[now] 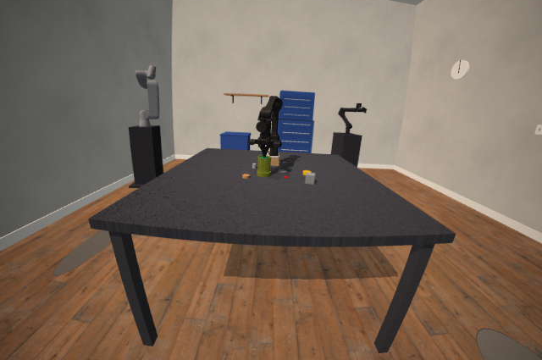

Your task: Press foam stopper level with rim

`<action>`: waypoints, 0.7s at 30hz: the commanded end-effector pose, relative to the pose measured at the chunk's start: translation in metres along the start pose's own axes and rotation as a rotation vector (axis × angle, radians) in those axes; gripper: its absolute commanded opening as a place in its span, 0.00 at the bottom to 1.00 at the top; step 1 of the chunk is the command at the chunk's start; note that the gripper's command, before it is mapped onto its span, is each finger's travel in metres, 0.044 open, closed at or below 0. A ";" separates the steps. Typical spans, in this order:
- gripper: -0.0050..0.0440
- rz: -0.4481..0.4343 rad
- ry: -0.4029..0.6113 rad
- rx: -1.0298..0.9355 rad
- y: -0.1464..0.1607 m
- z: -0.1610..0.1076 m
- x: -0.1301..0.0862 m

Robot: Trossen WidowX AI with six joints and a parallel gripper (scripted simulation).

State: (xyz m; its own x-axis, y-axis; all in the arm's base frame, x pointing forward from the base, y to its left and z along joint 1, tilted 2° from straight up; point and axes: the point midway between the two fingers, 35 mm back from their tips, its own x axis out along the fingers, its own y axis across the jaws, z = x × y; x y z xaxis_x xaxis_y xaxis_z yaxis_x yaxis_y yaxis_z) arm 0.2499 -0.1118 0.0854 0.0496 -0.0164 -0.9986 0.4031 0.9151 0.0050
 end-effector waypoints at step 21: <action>0.10 0.004 0.014 0.001 0.001 -0.004 0.005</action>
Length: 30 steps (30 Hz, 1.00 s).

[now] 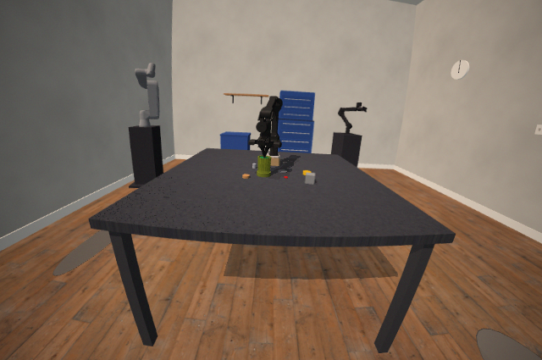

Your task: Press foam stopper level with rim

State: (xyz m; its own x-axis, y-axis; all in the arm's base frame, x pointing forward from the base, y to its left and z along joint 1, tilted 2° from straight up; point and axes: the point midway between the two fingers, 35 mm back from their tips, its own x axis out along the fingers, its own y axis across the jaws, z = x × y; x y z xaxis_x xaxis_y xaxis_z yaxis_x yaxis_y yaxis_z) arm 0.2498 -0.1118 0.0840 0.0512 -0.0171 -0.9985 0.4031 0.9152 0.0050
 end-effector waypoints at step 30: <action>0.10 0.004 0.016 0.001 0.001 -0.005 0.007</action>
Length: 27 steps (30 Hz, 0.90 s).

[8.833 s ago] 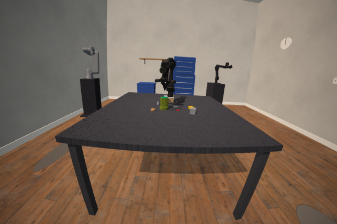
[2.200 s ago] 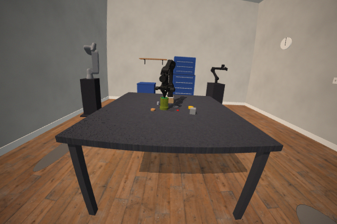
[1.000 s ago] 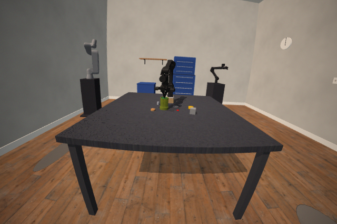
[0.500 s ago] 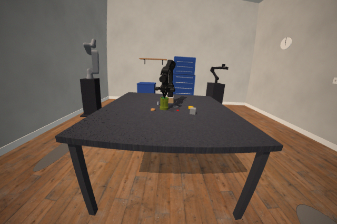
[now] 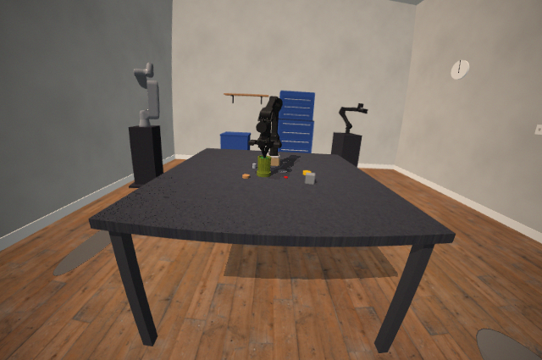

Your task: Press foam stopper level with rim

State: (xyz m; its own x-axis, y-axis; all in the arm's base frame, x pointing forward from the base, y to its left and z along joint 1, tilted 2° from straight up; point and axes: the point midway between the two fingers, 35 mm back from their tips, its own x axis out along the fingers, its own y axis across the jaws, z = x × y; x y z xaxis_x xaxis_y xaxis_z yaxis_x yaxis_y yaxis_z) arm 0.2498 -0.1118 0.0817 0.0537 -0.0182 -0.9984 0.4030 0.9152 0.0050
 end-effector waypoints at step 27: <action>0.10 0.004 0.018 0.001 0.001 -0.005 0.007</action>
State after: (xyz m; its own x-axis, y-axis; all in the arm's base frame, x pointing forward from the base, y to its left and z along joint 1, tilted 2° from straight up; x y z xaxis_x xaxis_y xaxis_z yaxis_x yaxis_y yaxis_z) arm 0.2498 -0.1118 0.0798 0.0559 -0.0192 -0.9983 0.4030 0.9152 0.0050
